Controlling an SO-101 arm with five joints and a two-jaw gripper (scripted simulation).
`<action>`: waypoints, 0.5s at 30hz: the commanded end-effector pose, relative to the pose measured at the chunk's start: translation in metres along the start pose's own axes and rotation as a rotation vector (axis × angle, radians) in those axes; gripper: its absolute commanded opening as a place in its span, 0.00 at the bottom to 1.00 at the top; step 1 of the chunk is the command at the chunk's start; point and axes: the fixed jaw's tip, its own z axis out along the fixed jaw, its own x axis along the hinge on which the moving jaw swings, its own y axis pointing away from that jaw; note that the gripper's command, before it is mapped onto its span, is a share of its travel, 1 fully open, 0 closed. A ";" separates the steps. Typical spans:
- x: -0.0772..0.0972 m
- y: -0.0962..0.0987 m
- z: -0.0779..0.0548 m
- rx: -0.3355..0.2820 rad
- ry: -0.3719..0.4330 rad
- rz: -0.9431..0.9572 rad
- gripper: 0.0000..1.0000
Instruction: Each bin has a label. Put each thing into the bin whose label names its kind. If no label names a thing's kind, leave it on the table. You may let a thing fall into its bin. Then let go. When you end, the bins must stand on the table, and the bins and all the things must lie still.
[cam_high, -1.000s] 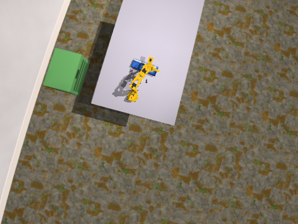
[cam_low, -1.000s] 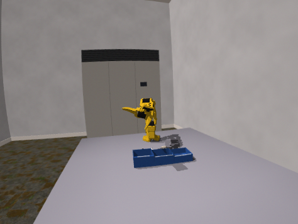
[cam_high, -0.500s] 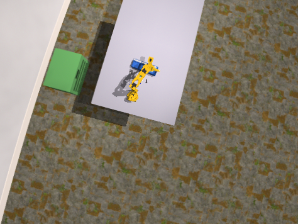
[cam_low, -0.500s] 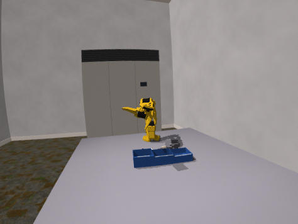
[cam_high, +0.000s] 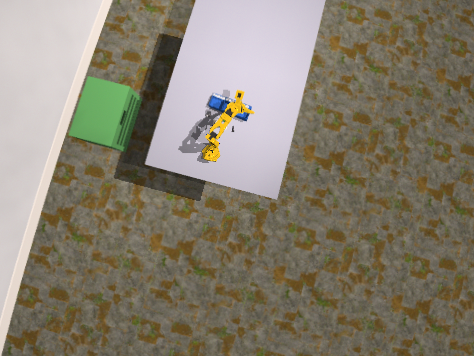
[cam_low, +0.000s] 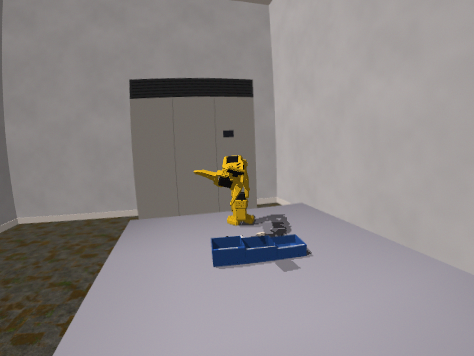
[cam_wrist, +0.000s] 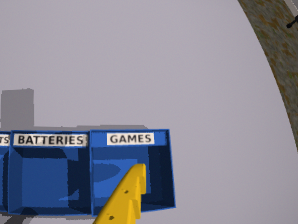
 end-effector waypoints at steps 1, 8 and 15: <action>-0.015 -0.010 -0.008 0.036 -0.069 0.002 1.00; -0.010 -0.008 -0.002 0.026 -0.044 0.002 1.00; 0.005 -0.002 0.015 -0.003 0.034 0.003 1.00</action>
